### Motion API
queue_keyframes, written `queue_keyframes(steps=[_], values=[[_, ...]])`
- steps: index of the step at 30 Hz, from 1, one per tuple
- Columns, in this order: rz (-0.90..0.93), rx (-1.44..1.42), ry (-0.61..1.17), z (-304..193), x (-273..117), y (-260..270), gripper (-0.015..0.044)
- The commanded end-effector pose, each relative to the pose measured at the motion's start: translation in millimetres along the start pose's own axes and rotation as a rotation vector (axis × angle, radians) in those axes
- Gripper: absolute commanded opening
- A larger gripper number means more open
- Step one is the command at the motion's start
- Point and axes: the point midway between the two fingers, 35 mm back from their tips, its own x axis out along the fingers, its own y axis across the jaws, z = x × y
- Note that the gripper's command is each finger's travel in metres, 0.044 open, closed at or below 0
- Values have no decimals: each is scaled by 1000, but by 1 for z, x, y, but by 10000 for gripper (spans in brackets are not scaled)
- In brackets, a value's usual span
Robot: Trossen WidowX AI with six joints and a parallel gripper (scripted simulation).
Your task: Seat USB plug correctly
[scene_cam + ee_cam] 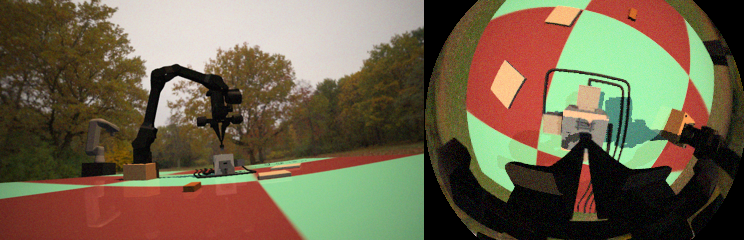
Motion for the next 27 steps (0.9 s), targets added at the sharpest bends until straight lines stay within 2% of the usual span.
queue_keyframes(steps=[1, 27], values=[[1, 8, -5, 1, 1, 0, 0], [0, 21, -17, 3, 4, 0, 0]])
